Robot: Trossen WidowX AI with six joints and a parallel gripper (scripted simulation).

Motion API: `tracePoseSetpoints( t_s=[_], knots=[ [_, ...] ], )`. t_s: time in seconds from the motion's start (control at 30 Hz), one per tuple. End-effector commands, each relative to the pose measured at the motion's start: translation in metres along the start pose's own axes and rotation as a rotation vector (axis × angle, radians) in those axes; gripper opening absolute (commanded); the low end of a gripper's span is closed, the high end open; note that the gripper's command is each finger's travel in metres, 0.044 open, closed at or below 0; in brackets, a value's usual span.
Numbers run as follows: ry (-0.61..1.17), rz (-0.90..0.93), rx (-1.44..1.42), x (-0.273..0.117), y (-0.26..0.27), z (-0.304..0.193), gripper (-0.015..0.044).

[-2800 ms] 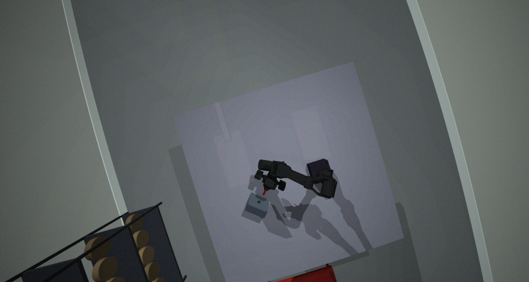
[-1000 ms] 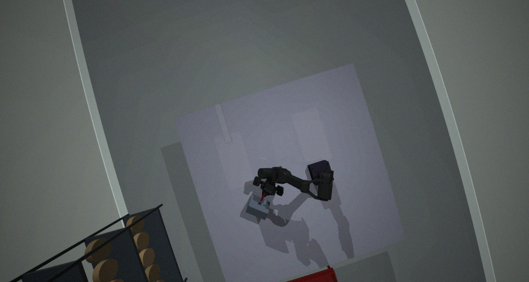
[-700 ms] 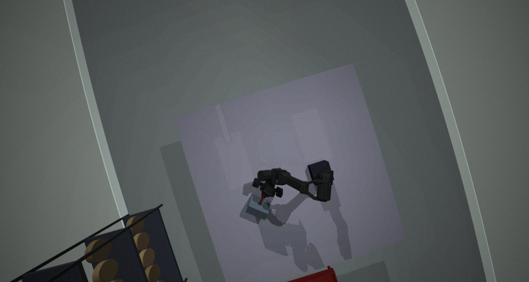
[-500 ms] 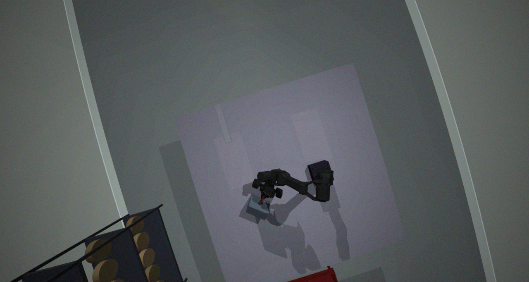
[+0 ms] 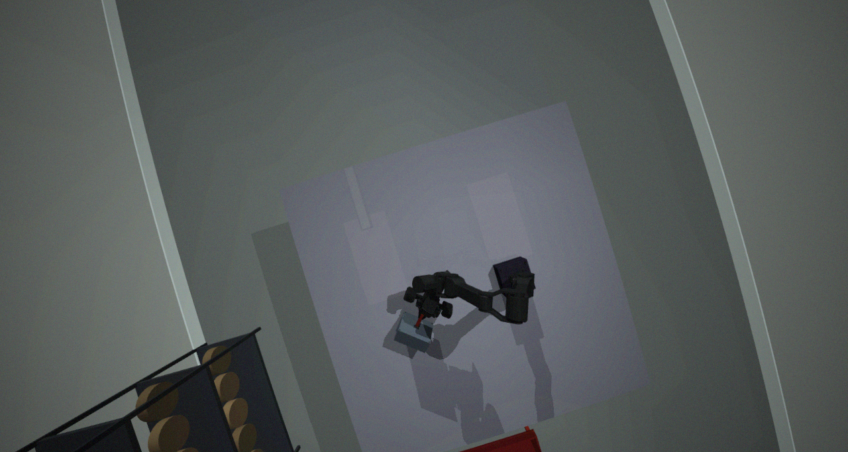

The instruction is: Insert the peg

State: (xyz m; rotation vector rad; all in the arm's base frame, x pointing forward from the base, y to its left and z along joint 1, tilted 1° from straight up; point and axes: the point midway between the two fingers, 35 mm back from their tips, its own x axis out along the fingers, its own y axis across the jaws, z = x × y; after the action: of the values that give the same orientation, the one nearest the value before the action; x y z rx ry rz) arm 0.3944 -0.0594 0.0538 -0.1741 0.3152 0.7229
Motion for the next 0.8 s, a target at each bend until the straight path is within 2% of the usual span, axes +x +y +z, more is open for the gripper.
tracePoseSetpoints(
  t_s=[0.0,0.77],
  knots=[
    [0.000,0.001,-0.002,-0.0003,0.0002,0.0004,0.0000],
    [-0.001,0.001,-0.002,0.0032,0.0024,-0.0043,0.0000]
  ],
)
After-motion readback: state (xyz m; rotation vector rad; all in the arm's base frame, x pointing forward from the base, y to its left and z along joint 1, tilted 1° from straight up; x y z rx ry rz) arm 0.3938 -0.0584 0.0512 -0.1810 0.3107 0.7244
